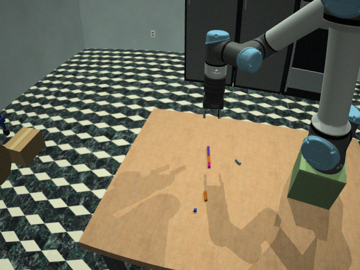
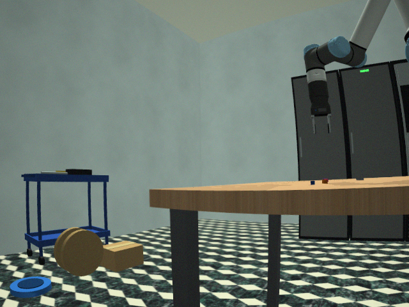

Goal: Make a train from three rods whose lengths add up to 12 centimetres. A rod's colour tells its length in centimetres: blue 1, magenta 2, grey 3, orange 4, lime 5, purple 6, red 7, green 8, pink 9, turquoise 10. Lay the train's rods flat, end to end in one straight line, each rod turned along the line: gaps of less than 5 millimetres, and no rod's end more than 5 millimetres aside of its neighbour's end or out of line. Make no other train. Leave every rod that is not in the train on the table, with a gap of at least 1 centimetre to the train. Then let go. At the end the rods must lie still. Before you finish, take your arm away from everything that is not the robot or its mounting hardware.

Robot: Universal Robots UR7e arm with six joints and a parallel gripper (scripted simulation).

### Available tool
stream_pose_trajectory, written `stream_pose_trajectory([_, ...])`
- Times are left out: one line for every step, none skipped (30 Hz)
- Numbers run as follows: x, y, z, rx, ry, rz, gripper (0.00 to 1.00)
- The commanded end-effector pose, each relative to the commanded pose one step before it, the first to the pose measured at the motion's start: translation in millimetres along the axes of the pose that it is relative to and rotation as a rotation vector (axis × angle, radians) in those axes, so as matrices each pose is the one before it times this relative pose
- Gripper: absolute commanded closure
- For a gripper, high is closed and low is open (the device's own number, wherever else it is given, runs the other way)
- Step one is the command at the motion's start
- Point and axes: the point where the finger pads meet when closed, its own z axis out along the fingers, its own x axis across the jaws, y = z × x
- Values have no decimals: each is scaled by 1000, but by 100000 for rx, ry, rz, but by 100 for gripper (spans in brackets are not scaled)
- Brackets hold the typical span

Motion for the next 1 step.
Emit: stream_pose_trajectory([-324,-281,-487,96,-111,-4,0])
